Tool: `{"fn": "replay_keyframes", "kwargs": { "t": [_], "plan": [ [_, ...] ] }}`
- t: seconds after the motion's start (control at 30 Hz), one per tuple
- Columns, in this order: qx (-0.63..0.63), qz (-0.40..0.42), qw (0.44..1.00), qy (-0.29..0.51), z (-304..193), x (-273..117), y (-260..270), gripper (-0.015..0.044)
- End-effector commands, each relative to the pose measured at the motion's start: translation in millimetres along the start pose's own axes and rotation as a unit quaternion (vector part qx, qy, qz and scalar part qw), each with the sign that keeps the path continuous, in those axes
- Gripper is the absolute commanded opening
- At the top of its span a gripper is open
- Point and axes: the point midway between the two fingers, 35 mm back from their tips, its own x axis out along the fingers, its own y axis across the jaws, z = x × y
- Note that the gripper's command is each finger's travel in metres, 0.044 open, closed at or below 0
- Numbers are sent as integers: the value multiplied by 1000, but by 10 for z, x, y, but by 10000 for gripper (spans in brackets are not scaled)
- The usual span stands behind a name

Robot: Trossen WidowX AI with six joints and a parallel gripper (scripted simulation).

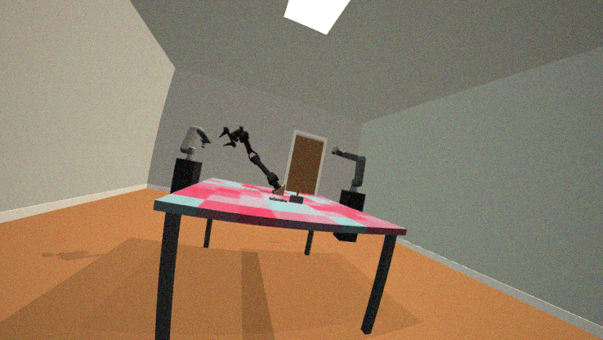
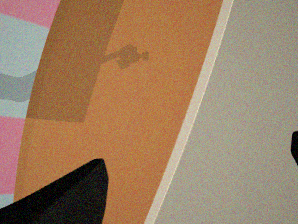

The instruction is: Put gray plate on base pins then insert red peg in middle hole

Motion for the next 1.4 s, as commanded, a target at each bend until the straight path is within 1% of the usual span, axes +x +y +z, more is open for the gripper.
{"fn": "replay_keyframes", "kwargs": {
  "t": [0.0,0.03,0.1,0.17,0.27,0.37,0.43,0.5,0.67,0.73,0.77,1.0,1.1,1.33,1.37],
  "plan": [
    [0,0,1000,0,0,0,0,426],
    [-5,-1,1000,0,9,0,-10,440],
    [-41,-7,999,1,79,-1,-87,440],
    [-113,-20,993,4,229,-9,-242,440],
    [-237,-48,970,11,524,-48,-512,440],
    [-294,-65,953,23,639,-75,-628,440],
    [-350,-83,932,49,684,-102,-725,440],
    [-429,-100,896,57,917,-152,-890,440],
    [-610,-146,775,82,1565,-317,-1240,440],
    [-635,-149,750,107,1634,-328,-1277,440],
    [-658,-154,727,119,1724,-348,-1314,440],
    [-817,-213,514,153,2671,-633,-1550,440],
    [-843,-257,441,171,3136,-871,-1579,440],
    [-899,-296,250,205,3861,-1165,-1517,440],
    [-905,-302,214,211,3985,-1216,-1490,440]
  ]
}}
